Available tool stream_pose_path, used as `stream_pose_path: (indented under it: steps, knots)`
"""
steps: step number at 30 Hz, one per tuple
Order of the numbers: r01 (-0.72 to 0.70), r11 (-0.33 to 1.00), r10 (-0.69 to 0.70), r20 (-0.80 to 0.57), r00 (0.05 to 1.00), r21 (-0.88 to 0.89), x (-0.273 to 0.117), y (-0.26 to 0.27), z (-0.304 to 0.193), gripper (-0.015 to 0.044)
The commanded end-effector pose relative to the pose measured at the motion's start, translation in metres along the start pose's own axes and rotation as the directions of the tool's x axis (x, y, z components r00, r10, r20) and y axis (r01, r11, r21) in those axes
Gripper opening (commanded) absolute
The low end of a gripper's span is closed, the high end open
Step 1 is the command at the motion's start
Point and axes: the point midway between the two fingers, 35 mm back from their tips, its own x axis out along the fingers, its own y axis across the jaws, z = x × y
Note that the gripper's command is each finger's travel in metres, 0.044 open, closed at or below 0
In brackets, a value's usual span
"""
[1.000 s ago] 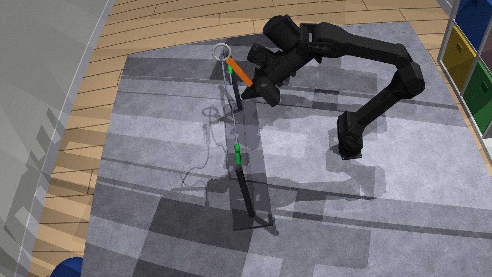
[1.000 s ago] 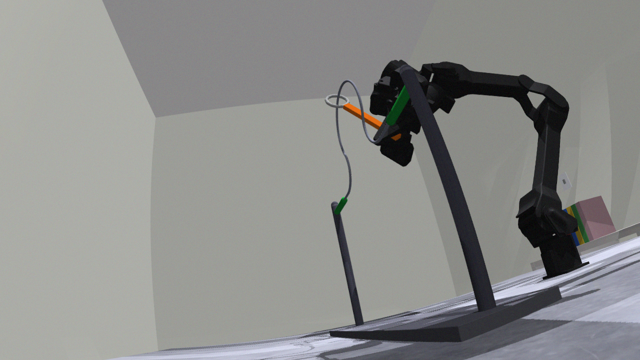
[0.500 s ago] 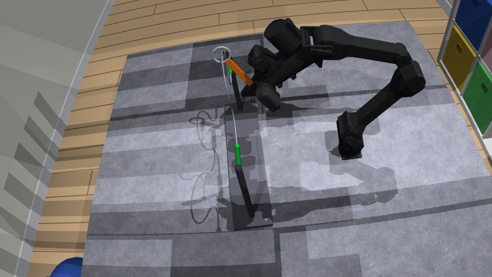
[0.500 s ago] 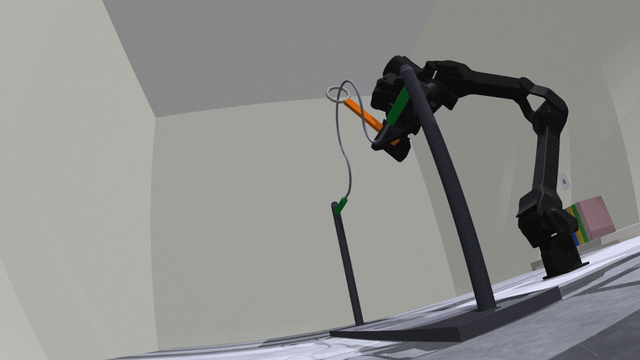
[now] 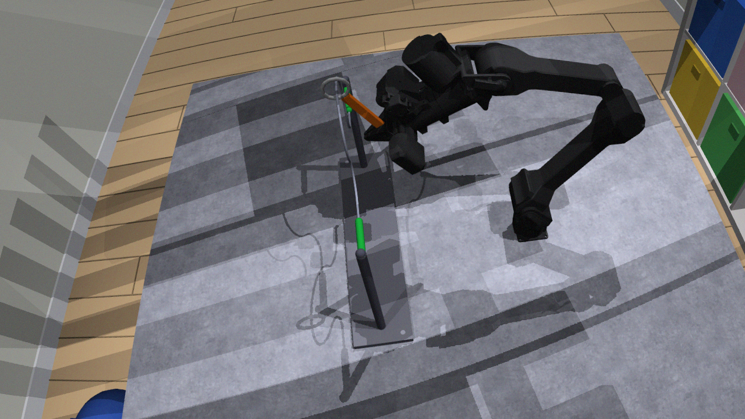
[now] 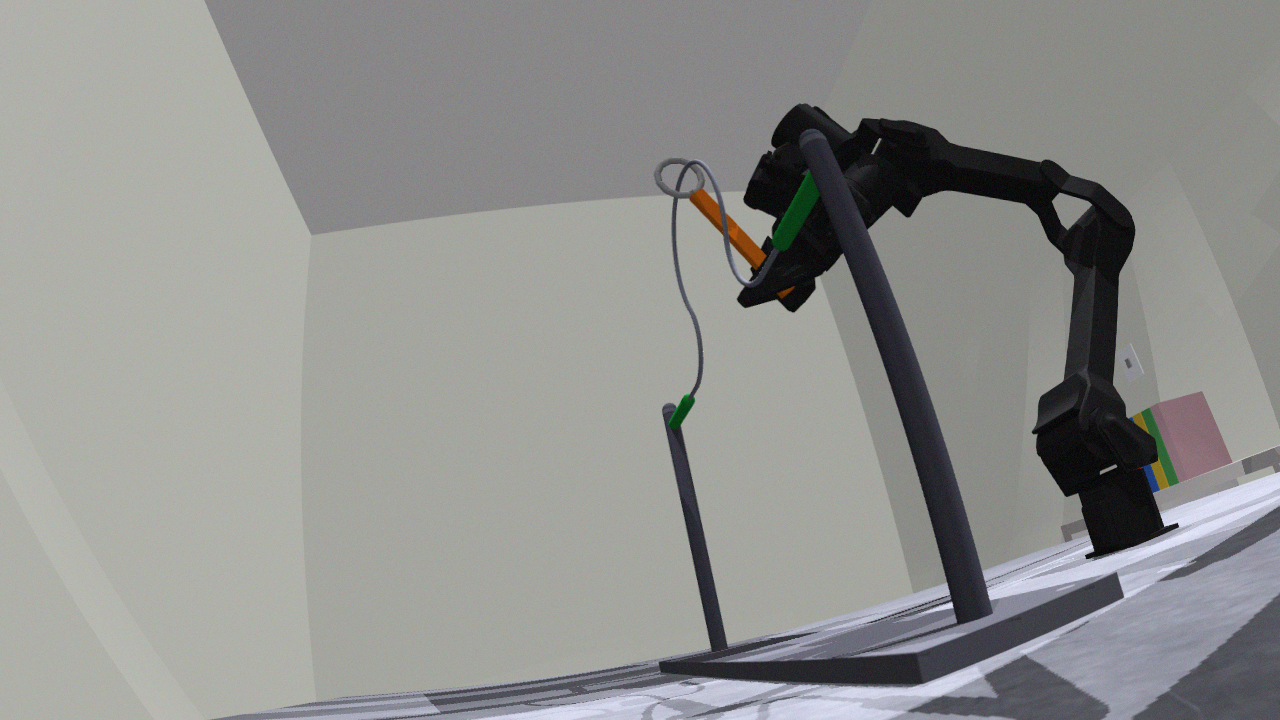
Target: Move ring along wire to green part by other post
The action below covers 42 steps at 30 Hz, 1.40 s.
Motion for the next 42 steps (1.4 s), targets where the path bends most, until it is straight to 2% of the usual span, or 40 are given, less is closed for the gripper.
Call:
stream_pose_path:
  steps: [1,21,42]
  knots:
    - [0.028,0.999,-0.028,0.007,1.0,-0.046,0.0,-0.002,-0.001,-0.015]
    - [0.197,0.937,-0.184,0.07,0.98,-0.288,0.0,-0.013,0.001,-0.015]
    - [0.356,0.789,-0.315,0.168,0.934,-0.5,-0.002,-0.024,0.006,-0.015]
